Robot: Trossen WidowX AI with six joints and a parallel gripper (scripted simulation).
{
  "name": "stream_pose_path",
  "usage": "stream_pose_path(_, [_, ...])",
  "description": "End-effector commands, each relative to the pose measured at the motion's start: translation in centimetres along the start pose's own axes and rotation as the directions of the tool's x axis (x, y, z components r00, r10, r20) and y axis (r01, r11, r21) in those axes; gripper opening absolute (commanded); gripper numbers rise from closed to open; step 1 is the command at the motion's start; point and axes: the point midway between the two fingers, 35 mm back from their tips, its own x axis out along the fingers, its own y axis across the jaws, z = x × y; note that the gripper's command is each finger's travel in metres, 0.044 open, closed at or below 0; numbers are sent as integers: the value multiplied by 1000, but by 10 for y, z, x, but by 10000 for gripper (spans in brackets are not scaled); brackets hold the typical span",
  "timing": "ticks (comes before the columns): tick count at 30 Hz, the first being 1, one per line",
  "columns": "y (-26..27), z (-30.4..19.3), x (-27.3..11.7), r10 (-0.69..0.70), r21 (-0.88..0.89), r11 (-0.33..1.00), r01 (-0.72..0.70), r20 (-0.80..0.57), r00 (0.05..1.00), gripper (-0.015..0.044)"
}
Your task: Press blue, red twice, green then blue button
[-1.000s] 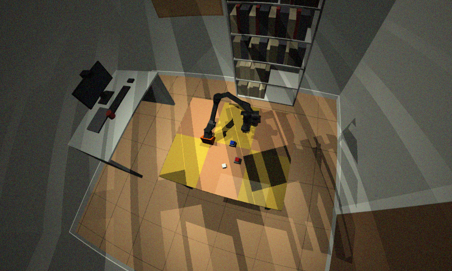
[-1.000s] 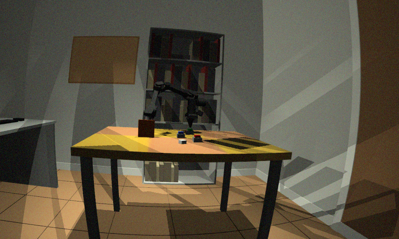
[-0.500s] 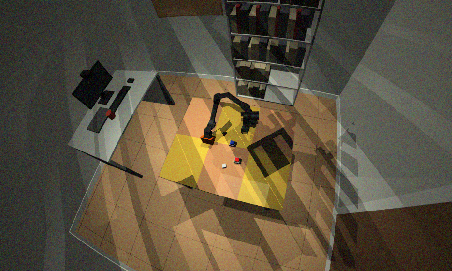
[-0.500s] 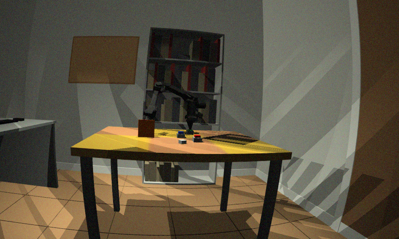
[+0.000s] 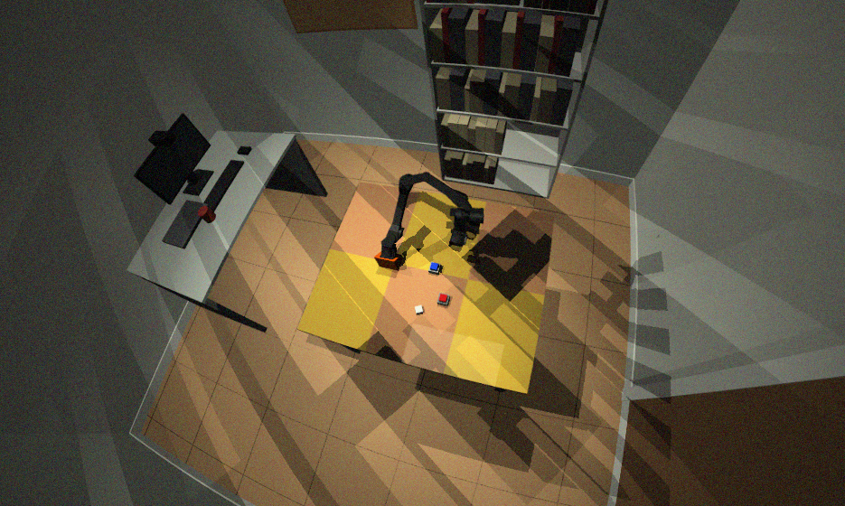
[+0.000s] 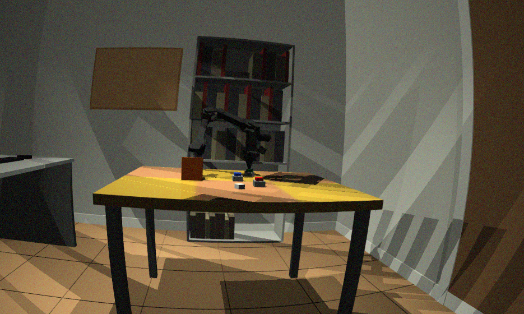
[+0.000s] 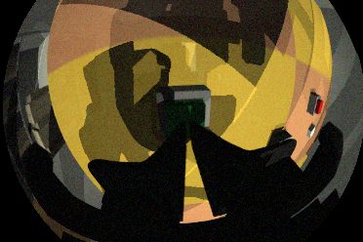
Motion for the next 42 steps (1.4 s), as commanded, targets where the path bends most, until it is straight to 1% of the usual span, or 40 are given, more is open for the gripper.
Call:
stream_pose_path(1, [0, 2, -24, 1, -1, 1000, -1, 11, 1000, 20])
stream_pose_path(5, [0, 3, -32, 0, -1, 1000, 0, 11, 1000, 20])
stream_pose_path(8, [-1, 3, -67, -3, 0, 1000, 3, 11, 1000, 20])
stream_pose_path(10, [-1, 2, -83, -2, 0, 1000, 2, 10, 1000, 20])
stream_pose_path(14, [-4, 1, -85, -4, 1, 1000, 4, 11, 1000, 20])
stream_pose_path(15, [-15, 0, -86, -10, 2, 1000, 10, 12, 1000, 20])
stream_pose_path(17, [-52, -6, -88, -27, 6, 1000, 27, 15, 1000, 20])
stream_pose_path(21, [-120, -32, -90, -41, 11, 999, 41, 12, 999, 20])
stream_pose_path(24, [-165, -65, -88, -28, 9, 1000, 28, 7, 1000, 20])
stream_pose_path(26, [-182, -83, -85, -14, 6, 1000, 14, 5, 1000, 20])
stream_pose_path(31, [-186, -87, -82, -11, 5, 1000, 11, 5, 1000, 20])
stream_pose_path(36, [-186, -87, -25, -9, 4, 1000, 9, 6, 1000, 20])
stream_pose_path(42, [-186, -87, -20, -8, 4, 1000, 8, 6, 1000, 20])
